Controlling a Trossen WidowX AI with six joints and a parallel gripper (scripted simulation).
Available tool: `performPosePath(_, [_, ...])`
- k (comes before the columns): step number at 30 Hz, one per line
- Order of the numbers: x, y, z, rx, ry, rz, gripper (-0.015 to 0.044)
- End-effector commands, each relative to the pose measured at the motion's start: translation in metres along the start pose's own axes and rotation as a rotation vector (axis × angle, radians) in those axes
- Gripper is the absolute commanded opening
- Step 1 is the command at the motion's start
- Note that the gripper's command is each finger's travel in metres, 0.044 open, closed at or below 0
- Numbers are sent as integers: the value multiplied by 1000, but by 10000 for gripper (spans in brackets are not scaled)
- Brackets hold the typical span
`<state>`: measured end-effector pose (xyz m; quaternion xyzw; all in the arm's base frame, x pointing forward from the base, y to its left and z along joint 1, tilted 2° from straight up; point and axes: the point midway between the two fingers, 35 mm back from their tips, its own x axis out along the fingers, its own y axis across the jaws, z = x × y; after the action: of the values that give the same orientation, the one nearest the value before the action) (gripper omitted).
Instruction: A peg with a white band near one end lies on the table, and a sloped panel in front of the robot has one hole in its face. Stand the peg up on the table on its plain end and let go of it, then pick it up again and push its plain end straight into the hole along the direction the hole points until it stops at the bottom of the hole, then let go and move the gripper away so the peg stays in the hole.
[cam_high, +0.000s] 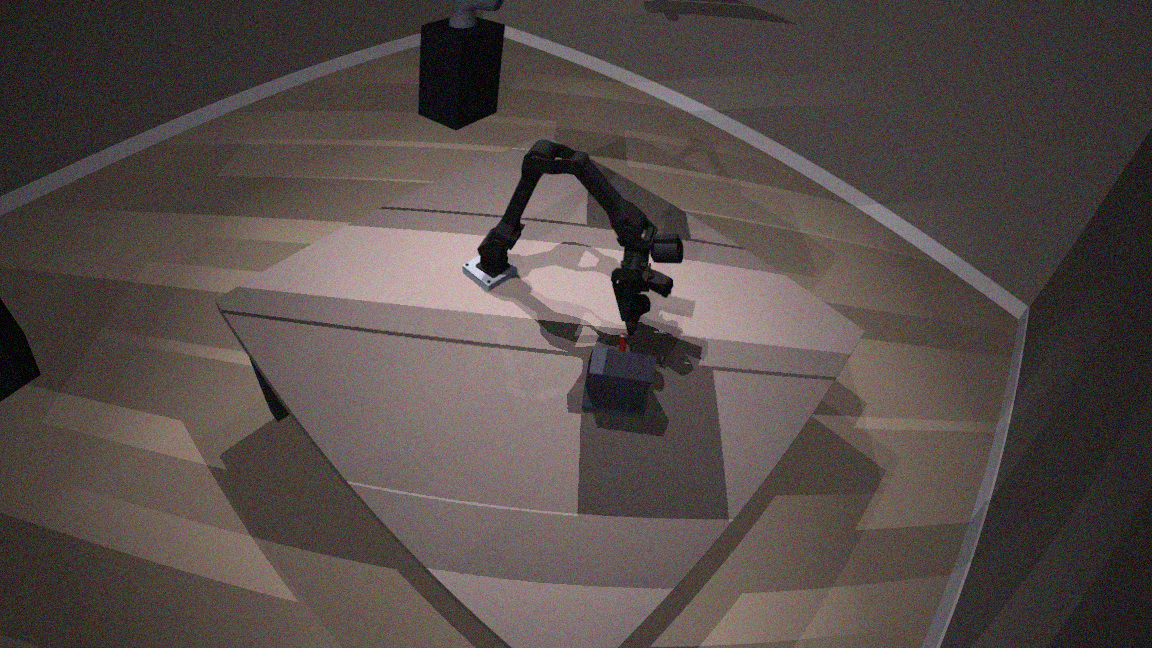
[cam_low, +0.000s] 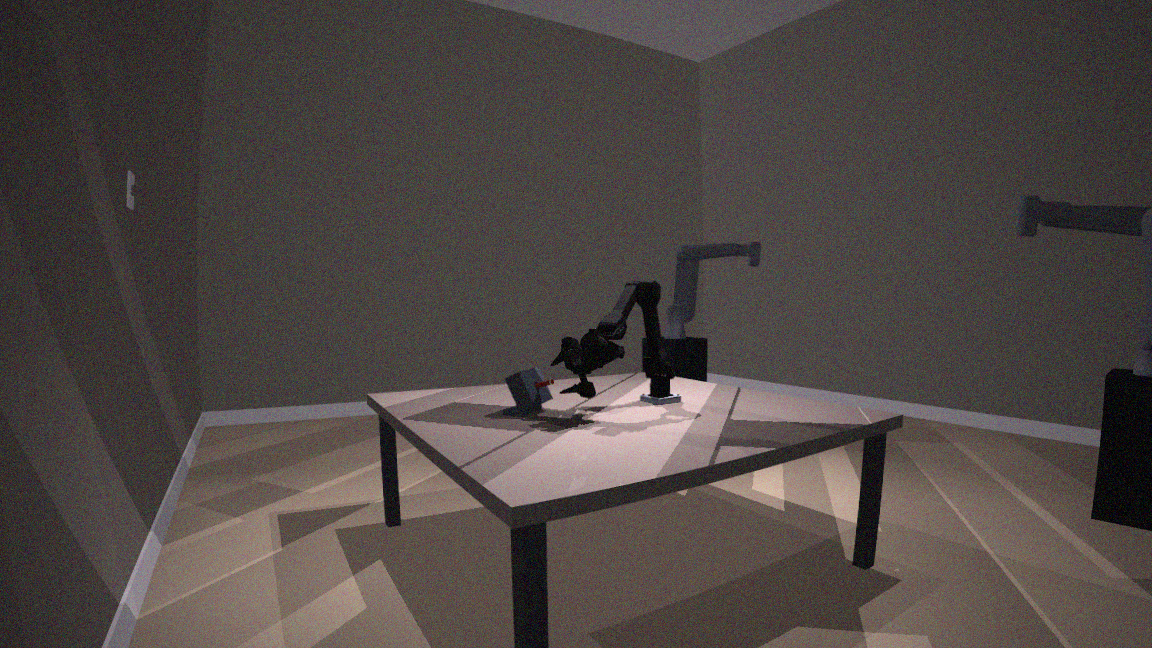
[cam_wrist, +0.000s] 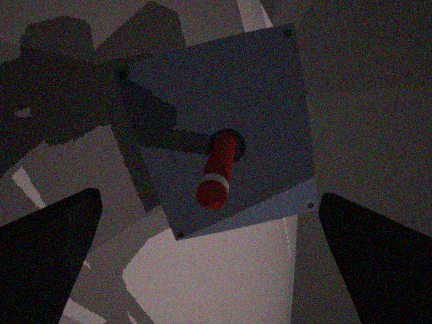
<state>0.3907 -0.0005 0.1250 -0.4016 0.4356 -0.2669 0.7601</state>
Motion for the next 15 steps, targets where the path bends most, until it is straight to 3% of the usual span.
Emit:
performPosePath(1, [-7, 0, 1, 3, -3, -4, 440])
performPosePath(15, [-28, 2, 0, 0, -5, -6, 440])
